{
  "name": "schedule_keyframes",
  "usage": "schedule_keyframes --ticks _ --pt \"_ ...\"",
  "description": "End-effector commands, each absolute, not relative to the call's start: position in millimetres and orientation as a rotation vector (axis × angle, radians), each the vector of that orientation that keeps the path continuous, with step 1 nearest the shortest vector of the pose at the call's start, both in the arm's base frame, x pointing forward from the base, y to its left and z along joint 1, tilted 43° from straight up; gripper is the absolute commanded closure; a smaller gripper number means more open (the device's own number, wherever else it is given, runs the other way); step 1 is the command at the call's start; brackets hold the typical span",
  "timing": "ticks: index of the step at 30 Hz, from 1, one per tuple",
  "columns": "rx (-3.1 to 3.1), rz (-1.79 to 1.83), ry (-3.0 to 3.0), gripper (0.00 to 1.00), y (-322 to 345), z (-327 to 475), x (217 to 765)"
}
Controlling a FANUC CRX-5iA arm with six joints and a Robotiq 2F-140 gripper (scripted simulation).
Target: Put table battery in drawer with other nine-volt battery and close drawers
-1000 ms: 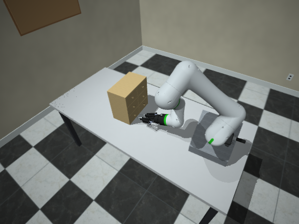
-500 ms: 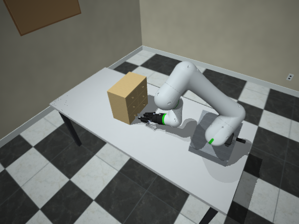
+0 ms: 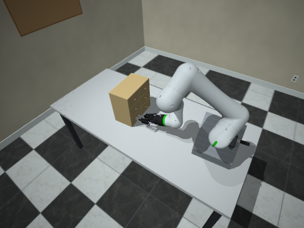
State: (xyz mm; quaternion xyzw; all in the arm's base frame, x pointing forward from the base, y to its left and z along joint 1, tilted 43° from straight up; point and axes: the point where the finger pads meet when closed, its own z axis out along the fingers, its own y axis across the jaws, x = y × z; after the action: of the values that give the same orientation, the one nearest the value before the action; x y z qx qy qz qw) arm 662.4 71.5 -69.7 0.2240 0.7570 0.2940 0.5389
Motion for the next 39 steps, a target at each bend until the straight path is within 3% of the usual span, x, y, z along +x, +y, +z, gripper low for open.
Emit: schedule_keyframes --ticks 1,26,27,39 --pt "0.532 0.699 1.800 0.80 71.4 -69.7 663.5" --pt "0.532 0.699 1.800 0.80 71.4 -69.7 663.7" --pt "0.532 0.699 1.800 0.92 71.4 -69.7 663.7" --pt "0.532 0.699 1.800 0.92 71.4 -69.7 663.7"
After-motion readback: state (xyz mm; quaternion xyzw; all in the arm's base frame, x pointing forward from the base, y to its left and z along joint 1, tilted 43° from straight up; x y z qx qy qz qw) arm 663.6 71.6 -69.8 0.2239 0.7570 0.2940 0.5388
